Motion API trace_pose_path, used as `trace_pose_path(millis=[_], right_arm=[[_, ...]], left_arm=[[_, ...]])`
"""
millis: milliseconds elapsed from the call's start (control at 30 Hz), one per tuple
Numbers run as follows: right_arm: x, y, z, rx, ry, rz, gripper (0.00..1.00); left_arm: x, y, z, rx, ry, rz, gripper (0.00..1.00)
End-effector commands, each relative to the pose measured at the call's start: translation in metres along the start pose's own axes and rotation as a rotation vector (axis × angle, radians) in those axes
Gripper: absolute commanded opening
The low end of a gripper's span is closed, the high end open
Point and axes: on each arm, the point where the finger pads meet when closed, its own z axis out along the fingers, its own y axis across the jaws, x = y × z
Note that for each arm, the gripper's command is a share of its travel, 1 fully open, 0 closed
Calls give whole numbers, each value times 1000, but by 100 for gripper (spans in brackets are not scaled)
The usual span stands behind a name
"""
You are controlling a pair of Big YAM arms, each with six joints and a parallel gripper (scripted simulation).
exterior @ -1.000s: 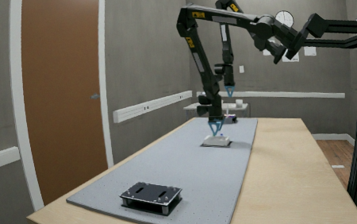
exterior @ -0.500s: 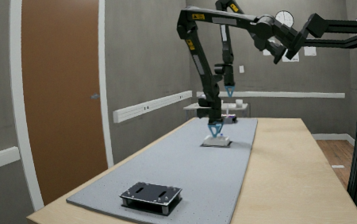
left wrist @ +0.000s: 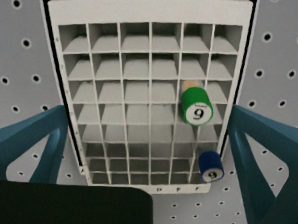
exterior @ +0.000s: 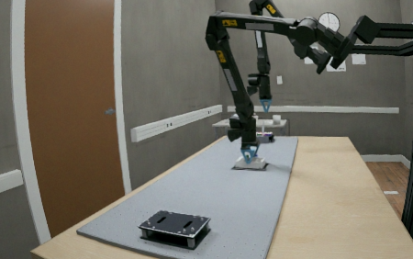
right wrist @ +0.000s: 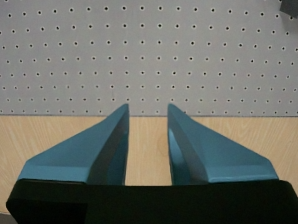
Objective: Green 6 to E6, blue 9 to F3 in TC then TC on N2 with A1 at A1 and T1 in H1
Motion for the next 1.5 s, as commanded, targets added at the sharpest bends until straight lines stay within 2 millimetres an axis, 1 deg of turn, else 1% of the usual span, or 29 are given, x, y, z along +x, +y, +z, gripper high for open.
trace_pose_path(millis=[0,67,100,233,300,333,400,733,767,800,1467], right_arm=[[-2,-1,-1,2,-7,7,24],[-2,-1,-1,2,-7,7,24],[-2,-1,-1,2,-7,7,24],[-2,-1,-1,2,-7,7,24],[-2,-1,-1,2,-7,7,24],[-2,-1,-1,2,-7,7,24],[-2,-1,-1,2,-7,7,24],[-2,-1,-1,2,-7,7,24],[-2,-1,-1,2,-7,7,24],[-2,-1,-1,2,-7,7,24],[-2,-1,-1,2,-7,7,24]], left_arm=[[1,0,10,0,-1,8,100],[3,-1,11,0,3,12,100],[1,4,15,-6,1,5,100],[2,5,21,-7,1,5,100],[2,5,21,-7,1,2,100],[3,-1,18,1,1,8,100],[-2,-6,12,9,-8,8,100],[2,-7,12,9,-4,10,100],[-3,-5,9,7,-7,1,97],[-3,-5,9,7,-7,1,94],[-3,-5,9,7,-7,1,87]])
